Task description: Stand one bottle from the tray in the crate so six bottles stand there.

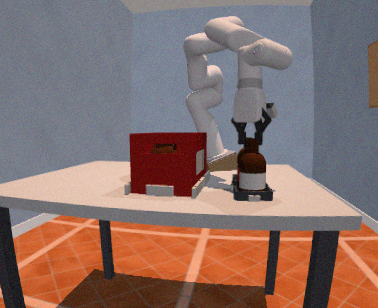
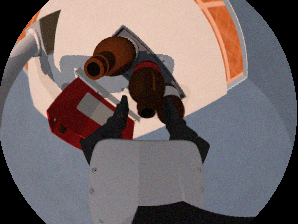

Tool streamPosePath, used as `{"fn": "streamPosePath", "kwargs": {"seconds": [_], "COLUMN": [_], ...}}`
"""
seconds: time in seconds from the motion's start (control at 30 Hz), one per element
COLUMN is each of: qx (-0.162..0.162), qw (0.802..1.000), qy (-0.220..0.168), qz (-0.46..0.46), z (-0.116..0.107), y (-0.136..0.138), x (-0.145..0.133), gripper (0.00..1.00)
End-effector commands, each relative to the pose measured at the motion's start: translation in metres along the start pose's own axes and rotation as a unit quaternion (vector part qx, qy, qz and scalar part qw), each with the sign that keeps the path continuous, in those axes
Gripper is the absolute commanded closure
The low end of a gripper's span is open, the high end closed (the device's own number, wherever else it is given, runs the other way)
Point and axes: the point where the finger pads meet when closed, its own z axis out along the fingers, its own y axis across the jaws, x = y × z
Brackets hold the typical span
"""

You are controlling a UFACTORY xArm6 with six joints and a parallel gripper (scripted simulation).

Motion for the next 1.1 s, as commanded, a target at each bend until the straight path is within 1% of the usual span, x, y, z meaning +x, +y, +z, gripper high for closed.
{"fn": "streamPosePath", "kwargs": {"seconds": [0.0,0.63,0.67,1.07], "qx": [-0.002,-0.002,-0.002,-0.002], "qw": [1.000,1.000,1.000,1.000], "qy": [0.000,0.000,0.000,0.000], "qz": [0.000,0.000,0.000,0.000], "z": [-0.0001,0.0007,0.0007,0.0007], "y": [0.0009,0.0009,0.0009,0.0009], "x": [-0.0004,-0.0004,-0.0004,-0.0004], "gripper": [0.35,0.35,1.00,1.00]}}
